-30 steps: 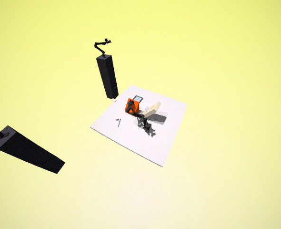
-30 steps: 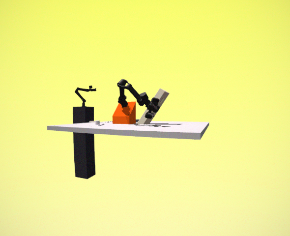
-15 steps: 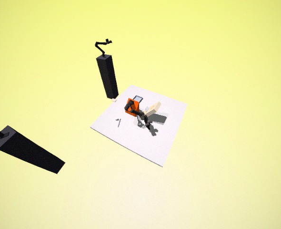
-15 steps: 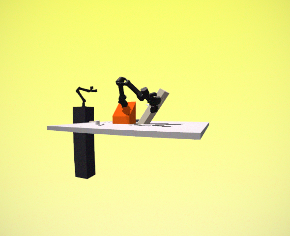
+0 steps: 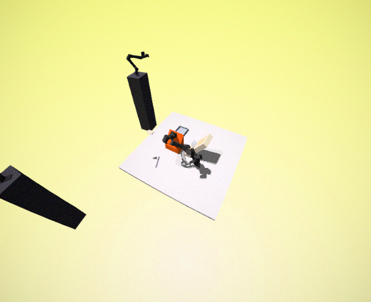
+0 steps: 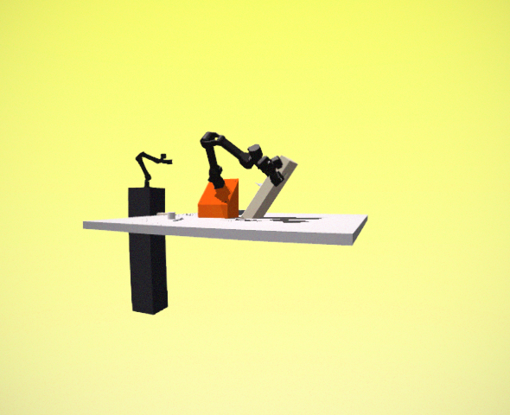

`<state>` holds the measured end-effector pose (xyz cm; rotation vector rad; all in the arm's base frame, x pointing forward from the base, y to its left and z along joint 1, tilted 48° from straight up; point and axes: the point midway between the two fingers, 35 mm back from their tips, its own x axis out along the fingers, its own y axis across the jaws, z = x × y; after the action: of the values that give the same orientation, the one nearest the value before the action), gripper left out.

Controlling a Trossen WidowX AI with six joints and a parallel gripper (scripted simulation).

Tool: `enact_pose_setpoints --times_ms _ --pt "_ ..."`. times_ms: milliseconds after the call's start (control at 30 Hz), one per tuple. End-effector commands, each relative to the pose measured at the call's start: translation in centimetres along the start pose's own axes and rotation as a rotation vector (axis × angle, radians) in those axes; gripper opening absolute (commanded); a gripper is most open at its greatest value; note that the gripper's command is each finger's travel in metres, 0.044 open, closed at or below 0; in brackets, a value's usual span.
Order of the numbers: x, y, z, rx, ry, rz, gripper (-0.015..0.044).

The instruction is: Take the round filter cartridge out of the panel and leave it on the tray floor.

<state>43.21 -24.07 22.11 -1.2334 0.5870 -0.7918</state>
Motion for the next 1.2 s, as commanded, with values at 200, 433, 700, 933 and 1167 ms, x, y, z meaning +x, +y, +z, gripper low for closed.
enact_pose_setpoints --times_ms 200,433,700,933,1167 --pt "-2.5 -0.2 2.7 0.335 -0.048 0.061 0.0093" --pt "-4.5 -0.3 4.8 0.584 -0.079 0.12 0.0093" --pt "-11.6 -0.7 11.3 0.948 -0.192 0.275 0.0093" --pt "-20.9 5.3 14.0 1.09 -0.148 0.542 0.0093" --pt "-25.2 9.3 12.0 1.153 -0.022 0.609 0.0093"
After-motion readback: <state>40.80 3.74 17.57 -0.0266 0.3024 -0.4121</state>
